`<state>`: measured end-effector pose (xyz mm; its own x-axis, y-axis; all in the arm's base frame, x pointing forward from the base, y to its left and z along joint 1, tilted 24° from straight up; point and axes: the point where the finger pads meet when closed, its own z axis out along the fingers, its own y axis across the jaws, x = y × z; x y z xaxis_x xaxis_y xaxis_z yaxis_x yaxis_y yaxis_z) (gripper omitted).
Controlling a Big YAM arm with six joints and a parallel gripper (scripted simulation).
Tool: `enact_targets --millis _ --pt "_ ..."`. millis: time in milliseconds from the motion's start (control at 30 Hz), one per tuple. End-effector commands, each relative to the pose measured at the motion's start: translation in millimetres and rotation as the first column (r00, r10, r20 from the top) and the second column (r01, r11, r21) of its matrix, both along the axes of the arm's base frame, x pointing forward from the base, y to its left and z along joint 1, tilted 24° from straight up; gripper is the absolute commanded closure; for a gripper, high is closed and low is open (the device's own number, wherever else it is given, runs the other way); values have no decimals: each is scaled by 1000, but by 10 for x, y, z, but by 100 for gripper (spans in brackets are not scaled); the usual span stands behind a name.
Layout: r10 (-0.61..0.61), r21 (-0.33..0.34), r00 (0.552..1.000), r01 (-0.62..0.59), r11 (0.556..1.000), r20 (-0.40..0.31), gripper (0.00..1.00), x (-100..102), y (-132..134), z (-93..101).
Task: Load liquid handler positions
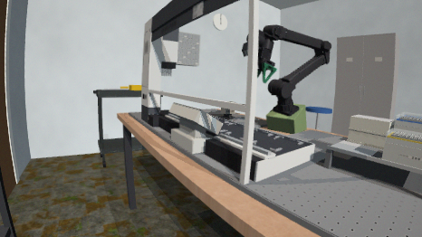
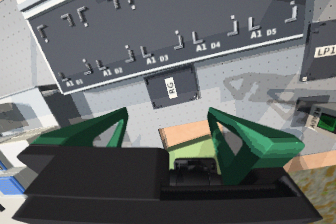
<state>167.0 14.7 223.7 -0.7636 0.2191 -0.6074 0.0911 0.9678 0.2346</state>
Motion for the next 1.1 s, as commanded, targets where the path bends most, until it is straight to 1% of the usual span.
enact_targets --millis 0,233,467,533,567,633,667,700,767,833,867,933,967,1000,1033,1067 --pt "131 -94 991 -128 987 35 0 -2 42 310" --pt "182 -129 979 -192 973 -90 0 21 34 294" --pt "227 -153 950 -262 953 -216 0 41 35 275" --pt "227 -153 950 -262 953 -216 0 41 35 275" --pt "213 -138 938 -258 956 -274 0 -23 9 -2" --pt "214 -143 944 -255 956 -250 0 -34 12 54" --pt "228 -150 949 -263 953 -217 0 -11 84 206" --pt "243 -160 949 -277 948 -200 0 8 136 244" --pt "275 -171 940 -310 935 -203 0 -12 238 203" --pt "306 -183 931 -342 922 -199 0 -26 344 230" --pt "320 -189 923 -360 913 -214 0 -17 404 230" --pt "351 -201 914 -390 899 -201 0 -30 516 303" --pt "367 -206 908 -405 891 -201 0 -42 570 307" --pt "381 -212 902 -421 882 -204 0 -56 622 301" --pt "395 -220 893 -438 872 -215 0 -77 670 253" --pt "395 -220 893 -438 872 -215 0 -77 670 253"
